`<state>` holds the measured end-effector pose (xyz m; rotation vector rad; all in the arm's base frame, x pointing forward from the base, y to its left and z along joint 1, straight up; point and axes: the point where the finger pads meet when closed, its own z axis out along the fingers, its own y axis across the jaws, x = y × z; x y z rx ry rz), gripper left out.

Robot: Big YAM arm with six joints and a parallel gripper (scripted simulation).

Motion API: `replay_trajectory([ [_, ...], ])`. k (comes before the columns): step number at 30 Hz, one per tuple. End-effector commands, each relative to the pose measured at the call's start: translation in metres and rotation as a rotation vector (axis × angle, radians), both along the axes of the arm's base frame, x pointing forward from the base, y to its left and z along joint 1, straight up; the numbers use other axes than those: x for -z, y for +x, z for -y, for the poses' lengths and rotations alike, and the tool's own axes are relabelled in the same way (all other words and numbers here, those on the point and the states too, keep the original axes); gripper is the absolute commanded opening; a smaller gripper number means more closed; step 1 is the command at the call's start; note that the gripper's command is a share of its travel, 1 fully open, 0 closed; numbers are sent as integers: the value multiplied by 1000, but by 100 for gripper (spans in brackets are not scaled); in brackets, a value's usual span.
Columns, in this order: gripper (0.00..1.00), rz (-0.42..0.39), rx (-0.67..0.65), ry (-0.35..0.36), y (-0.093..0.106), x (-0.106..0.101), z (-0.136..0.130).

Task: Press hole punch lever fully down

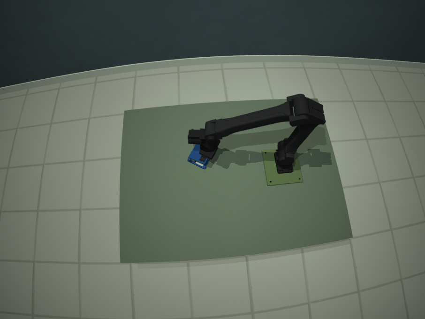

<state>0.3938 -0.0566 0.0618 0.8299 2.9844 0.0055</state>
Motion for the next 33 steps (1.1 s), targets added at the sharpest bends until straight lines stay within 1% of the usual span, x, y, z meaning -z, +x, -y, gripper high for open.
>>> replay_trajectory([
  [1,0,-69,6,7,-13,11,2],
  [9,0,-64,6,9,-9,-5,0],
  [11,0,-64,6,9,-9,-5,0],
  [15,0,-47,6,7,-3,-15,0],
  [17,0,-43,6,7,-3,-18,-1],
  [22,0,-55,6,9,-7,-15,-2],
  [33,0,-63,6,10,-8,-13,-3],
])
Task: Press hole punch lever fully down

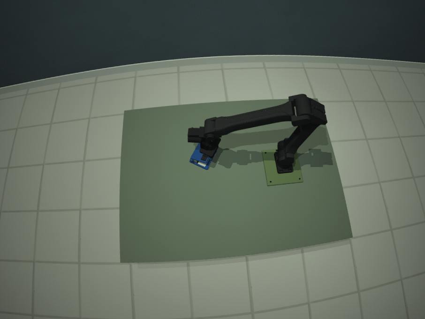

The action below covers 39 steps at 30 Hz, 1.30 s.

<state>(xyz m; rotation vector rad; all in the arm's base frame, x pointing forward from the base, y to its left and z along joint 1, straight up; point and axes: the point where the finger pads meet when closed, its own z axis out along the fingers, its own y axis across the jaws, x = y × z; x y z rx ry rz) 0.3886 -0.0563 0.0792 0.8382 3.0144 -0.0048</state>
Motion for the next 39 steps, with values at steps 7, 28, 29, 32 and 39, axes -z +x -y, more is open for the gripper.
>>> replay_trajectory([
  [7,0,-33,6,8,-3,5,-3],
  [28,0,31,6,-1,13,-37,0],
  [29,0,31,6,-1,13,-37,0],
  [32,0,37,6,-2,14,-48,0],
  [39,0,45,6,-3,15,-71,0],
])
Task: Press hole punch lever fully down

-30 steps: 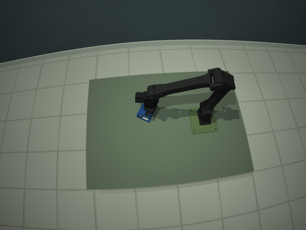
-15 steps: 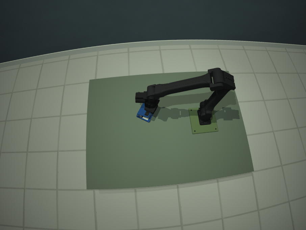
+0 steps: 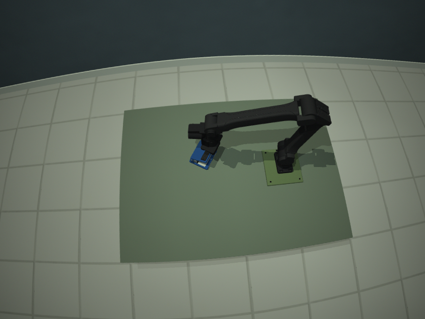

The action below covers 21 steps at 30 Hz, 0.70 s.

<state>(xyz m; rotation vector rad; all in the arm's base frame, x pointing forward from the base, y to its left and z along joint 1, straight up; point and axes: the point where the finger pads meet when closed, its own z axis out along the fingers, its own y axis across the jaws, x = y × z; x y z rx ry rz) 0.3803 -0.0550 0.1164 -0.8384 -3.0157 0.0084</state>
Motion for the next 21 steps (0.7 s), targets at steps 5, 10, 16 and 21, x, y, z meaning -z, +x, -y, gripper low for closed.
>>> replay_trajectory([
  [5,0,60,6,-6,23,-43,1],
  [10,0,63,6,-7,23,-49,1],
  [16,0,69,5,-7,23,-56,0],
  [21,0,69,5,-7,23,-56,0],
])
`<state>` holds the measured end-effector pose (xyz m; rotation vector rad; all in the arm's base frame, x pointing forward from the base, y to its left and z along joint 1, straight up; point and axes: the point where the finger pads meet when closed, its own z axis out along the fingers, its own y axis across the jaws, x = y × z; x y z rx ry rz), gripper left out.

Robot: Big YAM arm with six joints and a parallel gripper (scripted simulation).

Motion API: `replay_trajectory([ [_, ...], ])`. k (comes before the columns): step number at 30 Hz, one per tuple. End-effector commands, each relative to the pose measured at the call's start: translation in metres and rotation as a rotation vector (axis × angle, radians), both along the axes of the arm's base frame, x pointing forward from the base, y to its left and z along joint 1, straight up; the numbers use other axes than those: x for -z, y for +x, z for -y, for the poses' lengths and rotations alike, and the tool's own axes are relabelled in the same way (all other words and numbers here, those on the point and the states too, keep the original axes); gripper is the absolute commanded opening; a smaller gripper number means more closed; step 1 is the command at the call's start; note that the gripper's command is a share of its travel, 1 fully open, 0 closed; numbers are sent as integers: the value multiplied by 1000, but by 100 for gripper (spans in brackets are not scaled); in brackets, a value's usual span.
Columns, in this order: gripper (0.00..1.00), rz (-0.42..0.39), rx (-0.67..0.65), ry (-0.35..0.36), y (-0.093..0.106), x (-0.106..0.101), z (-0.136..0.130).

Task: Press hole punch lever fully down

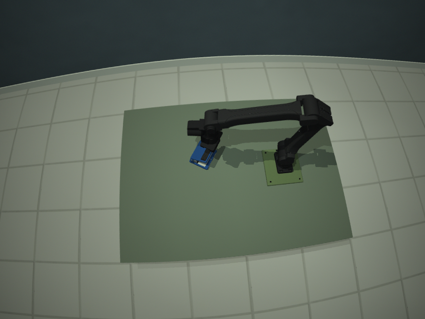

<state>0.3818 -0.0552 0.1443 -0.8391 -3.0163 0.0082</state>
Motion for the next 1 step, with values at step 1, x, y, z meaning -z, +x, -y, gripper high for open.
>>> replay_trajectory([
  [1,0,68,5,-7,21,-28,0],
])
